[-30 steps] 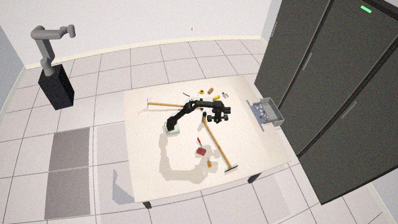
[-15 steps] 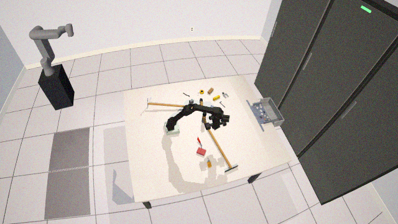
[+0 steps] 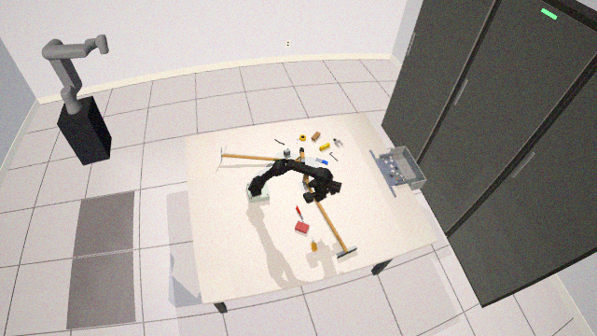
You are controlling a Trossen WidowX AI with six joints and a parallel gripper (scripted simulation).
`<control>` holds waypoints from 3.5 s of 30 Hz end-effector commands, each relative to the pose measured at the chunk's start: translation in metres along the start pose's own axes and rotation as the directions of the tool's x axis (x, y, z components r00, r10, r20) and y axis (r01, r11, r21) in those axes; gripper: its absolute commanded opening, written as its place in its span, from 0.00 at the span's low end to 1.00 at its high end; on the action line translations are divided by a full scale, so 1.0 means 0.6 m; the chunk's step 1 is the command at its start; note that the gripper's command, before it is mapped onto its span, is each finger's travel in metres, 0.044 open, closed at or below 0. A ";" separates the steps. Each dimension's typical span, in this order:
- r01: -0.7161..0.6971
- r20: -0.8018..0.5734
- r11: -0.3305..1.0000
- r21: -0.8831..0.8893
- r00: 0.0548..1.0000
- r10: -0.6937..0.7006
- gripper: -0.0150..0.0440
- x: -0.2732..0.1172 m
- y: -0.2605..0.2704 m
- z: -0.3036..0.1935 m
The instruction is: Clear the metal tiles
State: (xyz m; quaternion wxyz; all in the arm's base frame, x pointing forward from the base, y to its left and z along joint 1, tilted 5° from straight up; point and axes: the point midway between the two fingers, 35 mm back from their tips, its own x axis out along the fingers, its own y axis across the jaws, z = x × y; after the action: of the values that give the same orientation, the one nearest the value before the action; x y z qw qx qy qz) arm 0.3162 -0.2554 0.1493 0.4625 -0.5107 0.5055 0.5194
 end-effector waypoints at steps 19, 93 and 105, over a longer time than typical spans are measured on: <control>-0.006 0.001 1.000 -0.013 1.000 0.006 0.25 0.077 -0.009 -0.009; -0.002 -0.001 1.000 -0.016 1.000 0.002 0.25 0.255 -0.042 -0.011; -0.001 -0.001 1.000 -0.016 1.000 0.001 0.25 0.253 -0.062 -0.013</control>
State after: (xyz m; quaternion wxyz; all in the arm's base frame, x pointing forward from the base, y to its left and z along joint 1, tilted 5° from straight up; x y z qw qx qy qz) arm 0.3435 -0.2665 -0.0033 0.4577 -0.5163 0.5005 0.5228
